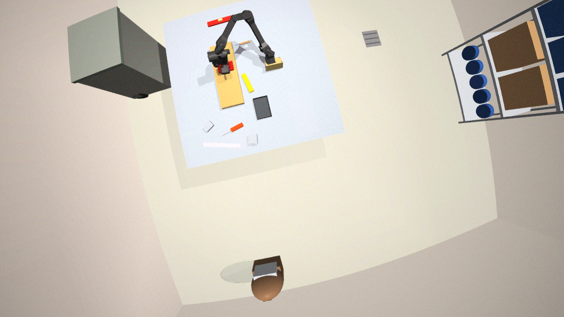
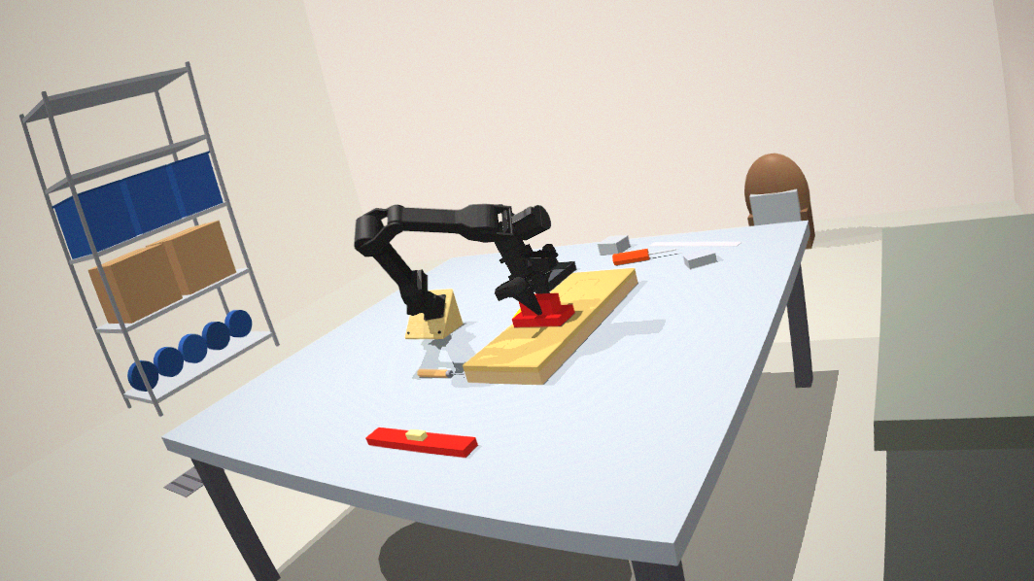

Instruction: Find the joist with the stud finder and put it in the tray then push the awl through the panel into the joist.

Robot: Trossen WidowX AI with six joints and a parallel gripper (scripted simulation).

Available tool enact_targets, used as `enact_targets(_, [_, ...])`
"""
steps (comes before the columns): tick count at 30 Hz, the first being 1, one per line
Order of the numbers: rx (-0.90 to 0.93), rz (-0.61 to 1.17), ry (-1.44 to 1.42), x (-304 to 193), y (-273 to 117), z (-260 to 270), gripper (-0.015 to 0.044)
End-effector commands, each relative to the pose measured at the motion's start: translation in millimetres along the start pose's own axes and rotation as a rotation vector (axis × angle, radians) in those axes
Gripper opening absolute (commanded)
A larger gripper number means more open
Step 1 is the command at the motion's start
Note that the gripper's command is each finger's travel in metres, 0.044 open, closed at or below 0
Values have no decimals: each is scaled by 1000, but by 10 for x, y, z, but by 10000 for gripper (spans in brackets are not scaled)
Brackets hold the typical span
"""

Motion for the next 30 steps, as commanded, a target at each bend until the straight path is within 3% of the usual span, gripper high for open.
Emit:
enact_targets(1, [7, 1, -3, -22, 1, 105, 0])
enact_targets(30, [10, 1, -1, -151, -7, 695, 0])
Point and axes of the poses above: the point midway between the two fingers, 35 mm back from their tips, its own y axis out along the fingers, its own z axis across the jaws, x = y × z, the point moved 10 cm from there along -y, back along the fingers, and after that the axes turned 12 degrees about y, right-handed, at the moved point
